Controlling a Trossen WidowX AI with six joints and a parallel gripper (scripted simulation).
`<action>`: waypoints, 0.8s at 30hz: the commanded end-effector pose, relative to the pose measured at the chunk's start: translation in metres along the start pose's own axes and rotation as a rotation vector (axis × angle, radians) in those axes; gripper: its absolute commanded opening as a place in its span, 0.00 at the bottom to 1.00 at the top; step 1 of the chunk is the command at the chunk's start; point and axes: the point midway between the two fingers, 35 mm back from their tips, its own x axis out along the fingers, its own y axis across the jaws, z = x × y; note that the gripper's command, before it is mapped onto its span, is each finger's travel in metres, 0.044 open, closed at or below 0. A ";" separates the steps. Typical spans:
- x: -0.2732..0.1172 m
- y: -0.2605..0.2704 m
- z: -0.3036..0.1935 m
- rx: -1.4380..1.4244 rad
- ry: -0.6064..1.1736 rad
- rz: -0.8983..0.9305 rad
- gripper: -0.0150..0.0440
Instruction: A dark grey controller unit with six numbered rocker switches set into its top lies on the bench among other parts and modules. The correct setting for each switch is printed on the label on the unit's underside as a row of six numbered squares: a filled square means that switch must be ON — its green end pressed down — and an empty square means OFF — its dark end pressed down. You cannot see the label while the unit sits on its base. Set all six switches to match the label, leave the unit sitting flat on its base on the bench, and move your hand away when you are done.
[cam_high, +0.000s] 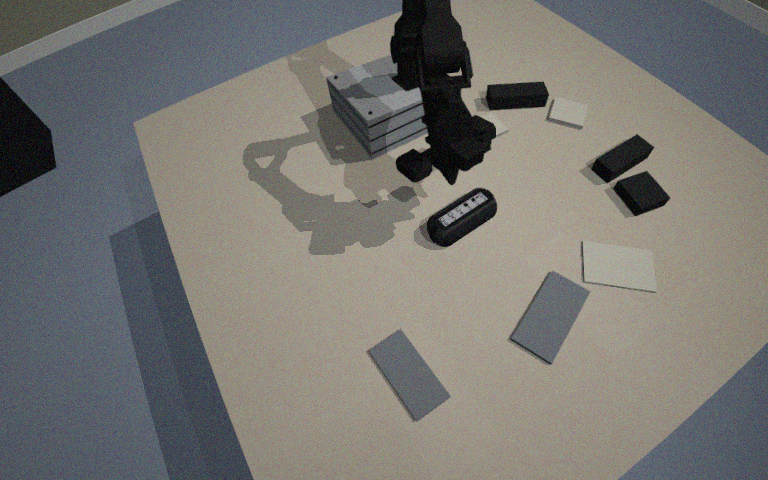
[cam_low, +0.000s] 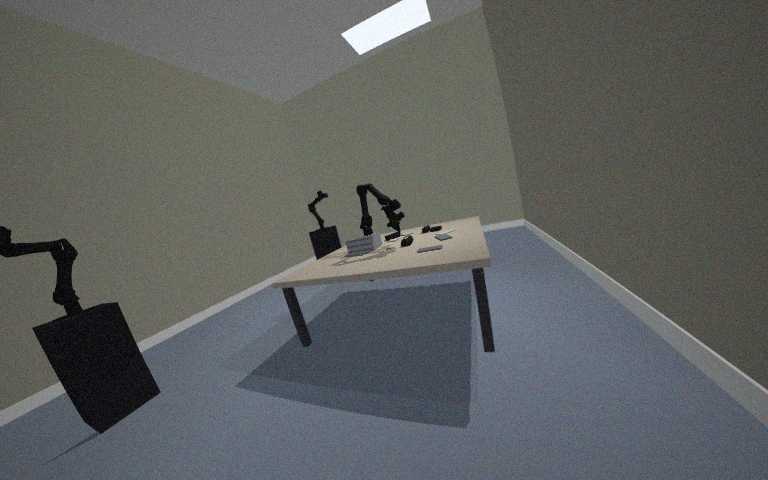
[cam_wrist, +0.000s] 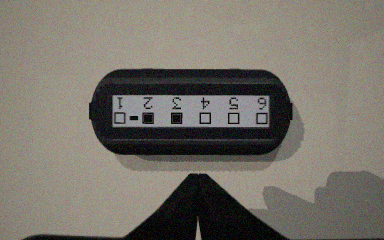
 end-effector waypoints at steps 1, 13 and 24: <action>0.000 0.000 0.001 0.004 -0.006 0.004 0.30; 0.007 -0.023 0.023 -0.704 0.108 0.036 0.83; 0.018 -0.046 0.040 -1.446 0.199 0.165 1.00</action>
